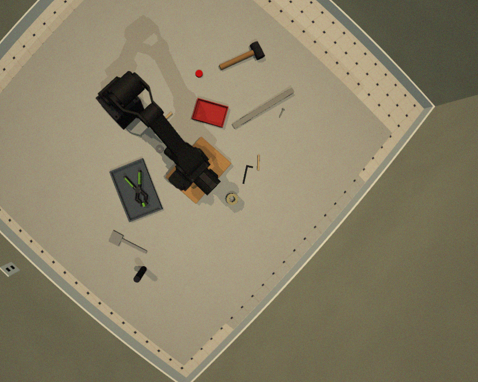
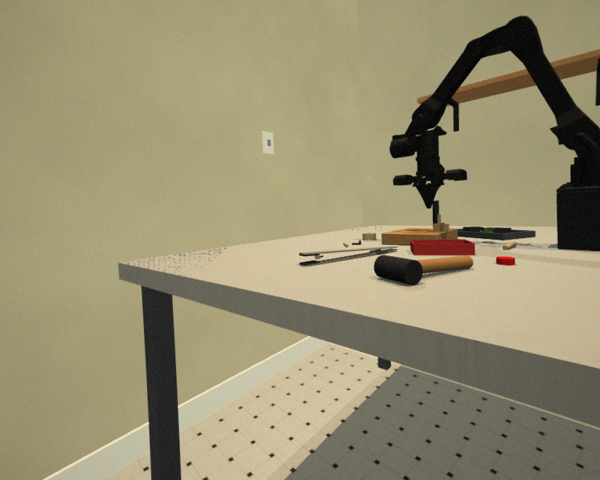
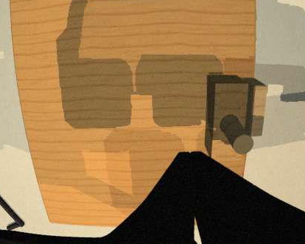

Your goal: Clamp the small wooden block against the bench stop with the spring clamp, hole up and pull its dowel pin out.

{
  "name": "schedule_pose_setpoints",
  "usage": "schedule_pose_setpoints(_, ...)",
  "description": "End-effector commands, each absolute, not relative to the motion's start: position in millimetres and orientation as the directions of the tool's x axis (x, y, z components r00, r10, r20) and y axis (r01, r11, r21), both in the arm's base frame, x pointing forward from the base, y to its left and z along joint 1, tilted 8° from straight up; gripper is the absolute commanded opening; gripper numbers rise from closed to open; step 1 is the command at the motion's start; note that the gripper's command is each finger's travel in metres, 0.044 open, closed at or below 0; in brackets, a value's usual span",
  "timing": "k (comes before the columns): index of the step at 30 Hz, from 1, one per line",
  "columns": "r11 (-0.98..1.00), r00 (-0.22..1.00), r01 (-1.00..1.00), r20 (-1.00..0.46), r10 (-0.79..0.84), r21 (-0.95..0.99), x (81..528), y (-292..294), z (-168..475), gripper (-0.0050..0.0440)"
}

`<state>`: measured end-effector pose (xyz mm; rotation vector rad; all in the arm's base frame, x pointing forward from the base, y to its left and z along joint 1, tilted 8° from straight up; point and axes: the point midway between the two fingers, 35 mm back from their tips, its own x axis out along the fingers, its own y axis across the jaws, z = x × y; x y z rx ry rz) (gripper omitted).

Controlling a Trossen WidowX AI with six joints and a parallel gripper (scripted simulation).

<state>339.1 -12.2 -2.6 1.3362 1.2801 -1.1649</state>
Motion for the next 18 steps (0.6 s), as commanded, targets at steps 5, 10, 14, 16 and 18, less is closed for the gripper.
schedule_pose_setpoints(5, -0.037, 0.01, 0.999, -0.991, 0.13, 0.005, 339.1, -12.0, -2.6, 0.0)
schedule_pose_setpoints(10, -0.038, 0.012, 0.999, -0.992, 0.129, 0.007, 339.1, -12.6, -2.6, 0.0)
schedule_pose_setpoints(14, -0.037, 0.015, 0.999, -0.991, 0.131, 0.01, 342.2, -10.6, -2.7, 0.0)
schedule_pose_setpoints(16, -0.037, 0.017, 0.999, -0.991, 0.131, 0.012, 343.6, -9.6, -2.8, 0.0)
schedule_pose_setpoints(18, -0.037, 0.017, 0.999, -0.991, 0.131, 0.012, 343.8, -9.5, -3.9, 0.0)
